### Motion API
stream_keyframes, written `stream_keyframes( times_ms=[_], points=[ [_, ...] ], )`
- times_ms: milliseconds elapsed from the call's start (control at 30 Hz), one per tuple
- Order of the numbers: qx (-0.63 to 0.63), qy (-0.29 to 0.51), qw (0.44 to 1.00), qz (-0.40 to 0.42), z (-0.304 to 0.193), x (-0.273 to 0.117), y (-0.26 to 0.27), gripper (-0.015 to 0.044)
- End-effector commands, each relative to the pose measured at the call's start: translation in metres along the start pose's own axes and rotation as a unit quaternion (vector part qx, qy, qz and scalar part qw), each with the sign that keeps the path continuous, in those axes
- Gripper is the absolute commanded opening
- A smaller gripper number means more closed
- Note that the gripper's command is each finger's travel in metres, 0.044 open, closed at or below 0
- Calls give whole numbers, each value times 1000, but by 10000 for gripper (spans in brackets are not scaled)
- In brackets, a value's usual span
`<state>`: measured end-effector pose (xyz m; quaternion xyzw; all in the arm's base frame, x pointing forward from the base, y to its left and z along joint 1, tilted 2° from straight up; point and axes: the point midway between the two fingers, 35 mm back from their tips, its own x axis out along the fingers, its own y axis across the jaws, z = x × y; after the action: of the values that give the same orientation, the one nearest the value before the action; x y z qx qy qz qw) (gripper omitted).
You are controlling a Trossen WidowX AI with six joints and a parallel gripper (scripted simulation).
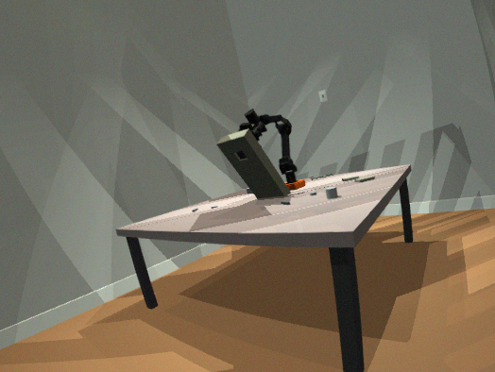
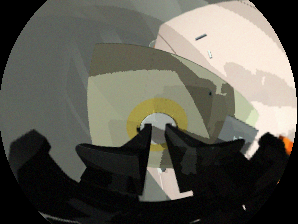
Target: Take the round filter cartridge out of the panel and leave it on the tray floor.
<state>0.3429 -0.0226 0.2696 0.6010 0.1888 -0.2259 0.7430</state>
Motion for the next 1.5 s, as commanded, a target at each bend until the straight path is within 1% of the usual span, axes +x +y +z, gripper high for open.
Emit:
stream_keyframes(
  times_ms=[0,167,233,400,1200,1300,1333,1467],
  points=[
    [2,4,1000,0,-1,-27,1,0],
    [1,6,1000,0,-2,-60,0,0],
    [0,6,1000,0,-2,-64,-1,0],
    [0,6,1000,0,-2,-64,-5,0],
    [0,6,1000,-1,-17,-55,-76,0],
    [-3,9,1000,-6,-16,-55,-72,79],
    [-3,9,1000,-6,-16,-55,-72,95],
    [-3,9,1000,-6,-16,-55,-72,95]
  ],
)
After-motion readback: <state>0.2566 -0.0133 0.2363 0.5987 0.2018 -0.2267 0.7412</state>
